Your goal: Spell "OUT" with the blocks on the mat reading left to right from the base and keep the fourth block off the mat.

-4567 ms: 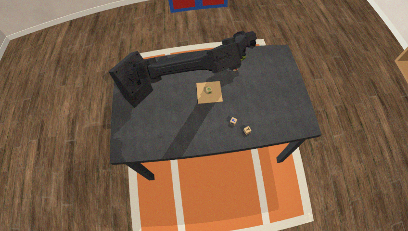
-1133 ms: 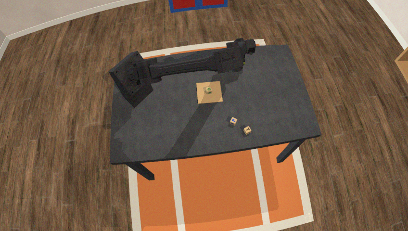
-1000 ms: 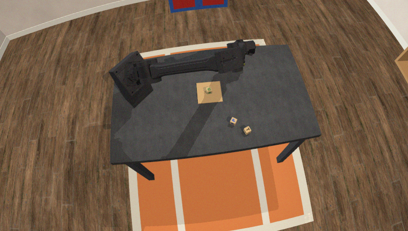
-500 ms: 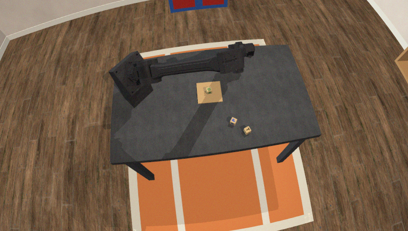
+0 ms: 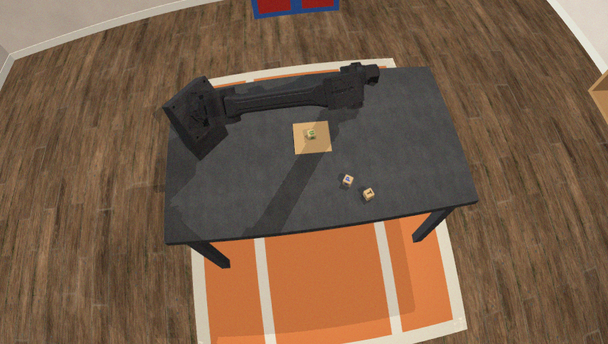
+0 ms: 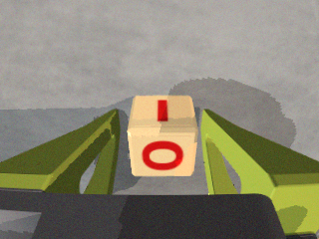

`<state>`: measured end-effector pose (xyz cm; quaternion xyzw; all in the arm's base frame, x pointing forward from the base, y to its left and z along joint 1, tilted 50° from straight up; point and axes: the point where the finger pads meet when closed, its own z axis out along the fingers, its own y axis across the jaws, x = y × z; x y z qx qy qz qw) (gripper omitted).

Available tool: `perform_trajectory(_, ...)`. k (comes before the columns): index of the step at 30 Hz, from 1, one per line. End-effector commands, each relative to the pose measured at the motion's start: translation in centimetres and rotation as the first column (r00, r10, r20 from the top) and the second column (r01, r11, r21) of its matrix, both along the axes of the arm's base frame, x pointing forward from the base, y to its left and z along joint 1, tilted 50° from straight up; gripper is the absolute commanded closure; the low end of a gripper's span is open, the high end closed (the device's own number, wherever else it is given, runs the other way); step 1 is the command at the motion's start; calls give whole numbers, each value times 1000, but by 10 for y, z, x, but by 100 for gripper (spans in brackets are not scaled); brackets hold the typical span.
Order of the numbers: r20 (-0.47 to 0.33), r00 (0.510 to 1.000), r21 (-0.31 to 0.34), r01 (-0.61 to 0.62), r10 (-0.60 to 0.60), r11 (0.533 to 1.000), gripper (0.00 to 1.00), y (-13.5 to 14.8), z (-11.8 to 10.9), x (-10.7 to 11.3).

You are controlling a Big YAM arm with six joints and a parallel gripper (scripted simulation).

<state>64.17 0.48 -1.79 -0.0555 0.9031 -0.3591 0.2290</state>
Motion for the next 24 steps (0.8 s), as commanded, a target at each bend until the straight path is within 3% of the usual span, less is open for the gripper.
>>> perform_trajectory(1, 11, 1000, -1, -1, 1, 1000, 56, -4, -1, 8)
perform_trajectory(15, 11, 1000, -1, -1, 1, 1000, 56, -4, -1, 8)
perform_trajectory(16, 11, 1000, -1, -1, 1, 1000, 75, -4, -1, 8)
perform_trajectory(24, 11, 1000, -1, -1, 1, 1000, 75, -4, -1, 8)
